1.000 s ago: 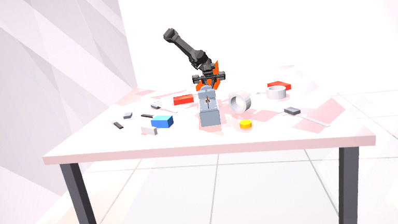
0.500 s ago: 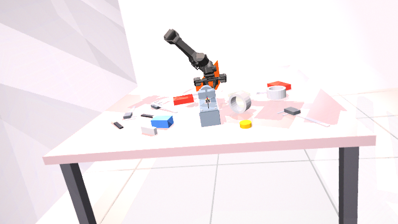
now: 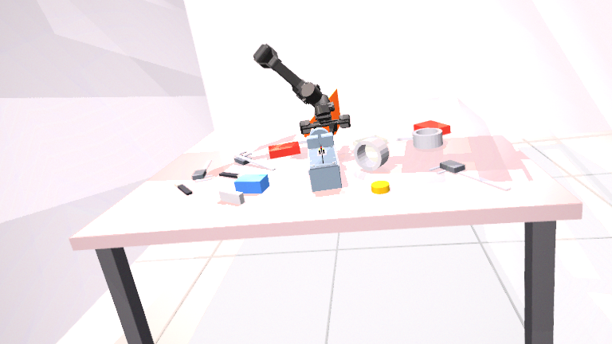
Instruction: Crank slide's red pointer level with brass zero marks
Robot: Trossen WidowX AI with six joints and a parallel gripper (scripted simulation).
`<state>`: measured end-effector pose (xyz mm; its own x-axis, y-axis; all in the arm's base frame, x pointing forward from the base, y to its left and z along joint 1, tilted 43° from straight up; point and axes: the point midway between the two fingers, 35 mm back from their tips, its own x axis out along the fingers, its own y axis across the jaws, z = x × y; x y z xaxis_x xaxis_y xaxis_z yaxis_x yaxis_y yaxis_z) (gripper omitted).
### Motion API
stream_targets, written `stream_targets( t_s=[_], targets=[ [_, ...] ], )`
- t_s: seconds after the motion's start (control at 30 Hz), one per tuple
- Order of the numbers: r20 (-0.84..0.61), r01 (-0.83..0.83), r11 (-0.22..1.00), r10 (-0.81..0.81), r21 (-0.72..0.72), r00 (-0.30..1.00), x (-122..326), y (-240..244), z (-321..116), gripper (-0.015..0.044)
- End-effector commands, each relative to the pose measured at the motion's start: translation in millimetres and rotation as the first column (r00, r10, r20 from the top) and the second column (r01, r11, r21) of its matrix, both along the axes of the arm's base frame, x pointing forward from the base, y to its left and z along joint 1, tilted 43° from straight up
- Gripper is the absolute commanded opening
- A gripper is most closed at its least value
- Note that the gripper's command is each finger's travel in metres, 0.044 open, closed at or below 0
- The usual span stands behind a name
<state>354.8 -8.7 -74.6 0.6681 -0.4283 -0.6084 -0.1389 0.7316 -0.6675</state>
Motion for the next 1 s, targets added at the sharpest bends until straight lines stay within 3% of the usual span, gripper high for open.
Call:
stream_targets(
  t_s=[0.0,0.97],
  targets=[
    [-0.004,0.012,1.0,-0.012,-0.002,1.0,0.3,-9.2,-3.3,0.0],
    [-0.005,0.012,1.0,-0.012,-0.004,1.0,2.9,-31.7,4.6,0.0]
  ],
)
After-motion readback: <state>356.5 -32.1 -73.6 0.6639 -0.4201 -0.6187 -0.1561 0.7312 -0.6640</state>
